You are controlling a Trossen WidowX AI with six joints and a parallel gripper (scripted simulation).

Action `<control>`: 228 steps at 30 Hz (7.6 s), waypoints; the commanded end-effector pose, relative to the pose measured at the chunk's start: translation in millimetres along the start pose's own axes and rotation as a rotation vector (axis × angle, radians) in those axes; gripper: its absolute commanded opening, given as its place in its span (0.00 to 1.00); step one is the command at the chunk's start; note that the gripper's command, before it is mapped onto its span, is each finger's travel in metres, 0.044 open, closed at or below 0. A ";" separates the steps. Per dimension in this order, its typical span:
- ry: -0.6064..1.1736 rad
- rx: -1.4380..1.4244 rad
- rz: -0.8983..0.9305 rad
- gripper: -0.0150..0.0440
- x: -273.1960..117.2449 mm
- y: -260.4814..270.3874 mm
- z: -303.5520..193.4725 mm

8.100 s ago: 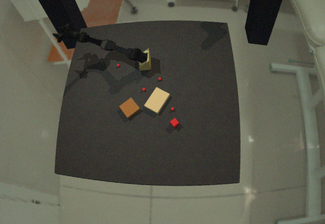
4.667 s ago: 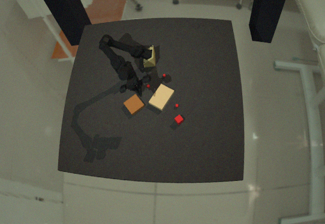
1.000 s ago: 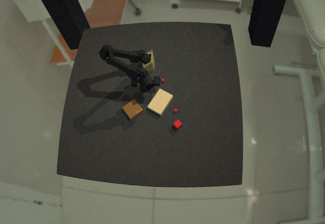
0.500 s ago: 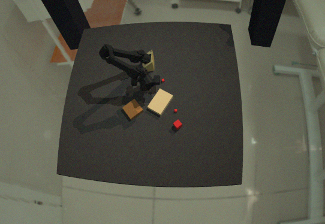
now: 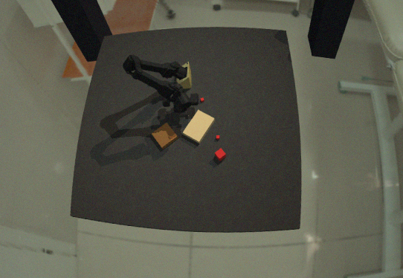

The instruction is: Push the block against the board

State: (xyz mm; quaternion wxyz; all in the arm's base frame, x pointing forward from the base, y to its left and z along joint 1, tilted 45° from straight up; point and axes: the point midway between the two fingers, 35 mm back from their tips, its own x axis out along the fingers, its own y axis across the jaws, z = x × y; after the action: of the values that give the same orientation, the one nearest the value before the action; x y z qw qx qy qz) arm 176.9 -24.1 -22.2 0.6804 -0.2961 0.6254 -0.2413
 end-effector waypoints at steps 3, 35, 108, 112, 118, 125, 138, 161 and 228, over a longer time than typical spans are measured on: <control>0.001 0.005 0.005 0.25 0.0 0.9 -0.2; 0.000 0.005 0.006 0.25 -0.7 0.8 18.3; -0.009 0.930 0.003 0.25 -2.6 -134.3 246.1; -0.009 0.930 0.003 0.25 -2.6 -132.9 245.3; -0.008 0.930 0.004 0.25 -2.6 -127.8 242.5; -0.008 0.930 0.004 0.25 -2.6 -121.8 238.9; -0.007 0.929 0.005 0.25 -2.5 -110.7 232.0; -0.006 0.929 0.006 0.25 -2.3 -91.6 218.9; -0.007 0.929 0.005 0.25 -2.2 -96.7 225.7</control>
State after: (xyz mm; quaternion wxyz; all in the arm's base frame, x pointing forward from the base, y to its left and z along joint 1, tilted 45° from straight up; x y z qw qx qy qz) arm 401.6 -65.1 54.0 0.7441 0.0409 0.4477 -0.4941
